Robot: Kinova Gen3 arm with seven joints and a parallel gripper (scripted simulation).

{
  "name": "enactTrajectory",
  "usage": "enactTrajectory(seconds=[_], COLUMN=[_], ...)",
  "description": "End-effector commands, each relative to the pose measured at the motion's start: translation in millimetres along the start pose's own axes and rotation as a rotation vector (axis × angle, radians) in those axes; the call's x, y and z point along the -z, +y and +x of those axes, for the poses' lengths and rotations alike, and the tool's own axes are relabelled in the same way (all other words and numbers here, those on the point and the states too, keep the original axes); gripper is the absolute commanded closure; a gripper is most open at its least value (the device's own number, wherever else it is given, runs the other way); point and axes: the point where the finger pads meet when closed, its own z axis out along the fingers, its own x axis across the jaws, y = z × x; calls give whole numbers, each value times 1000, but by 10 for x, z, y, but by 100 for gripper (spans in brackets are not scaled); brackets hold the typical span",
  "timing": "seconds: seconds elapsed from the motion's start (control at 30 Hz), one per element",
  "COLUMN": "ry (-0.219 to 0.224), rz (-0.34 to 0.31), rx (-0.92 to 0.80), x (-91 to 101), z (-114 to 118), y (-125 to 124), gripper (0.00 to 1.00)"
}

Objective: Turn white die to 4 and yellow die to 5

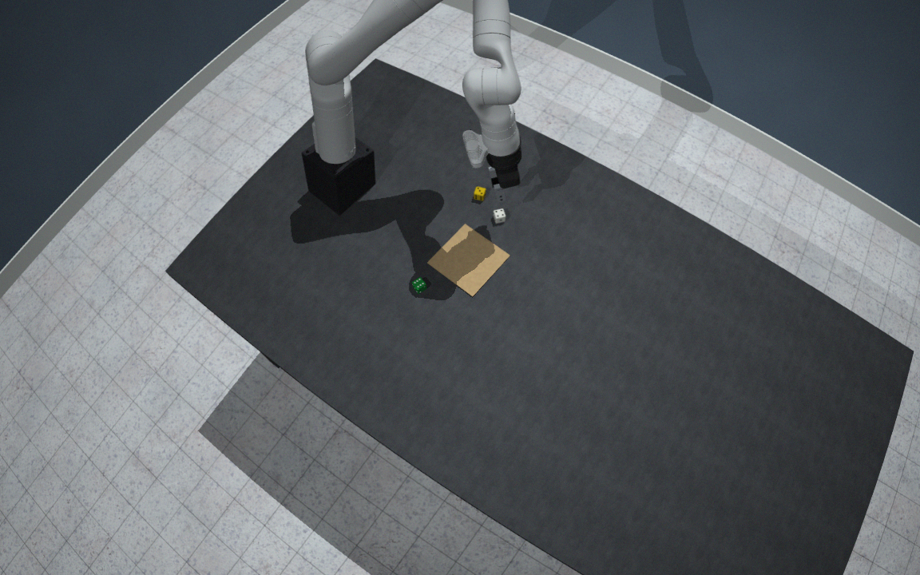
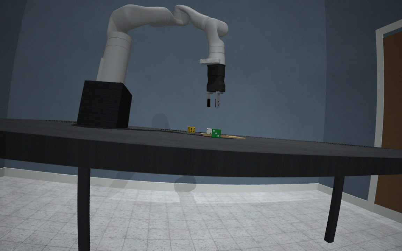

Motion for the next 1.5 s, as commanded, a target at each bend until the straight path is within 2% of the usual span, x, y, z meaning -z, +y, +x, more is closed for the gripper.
enactTrajectory(seconds=[0.0, 0.47, 0.97, 1.0, 1.47], ry=[-1, 1, -2, -2, -2], rz=[13, 120, 142, 142, 142], rx=[28, 28, 28, 28, 25], x=[-8, 19, 29, 29, 28], z=[27, 34, 30, 30, 31], y=[94, 157, 166, 166, 165], gripper=[21, 21, 21, 0, 0])
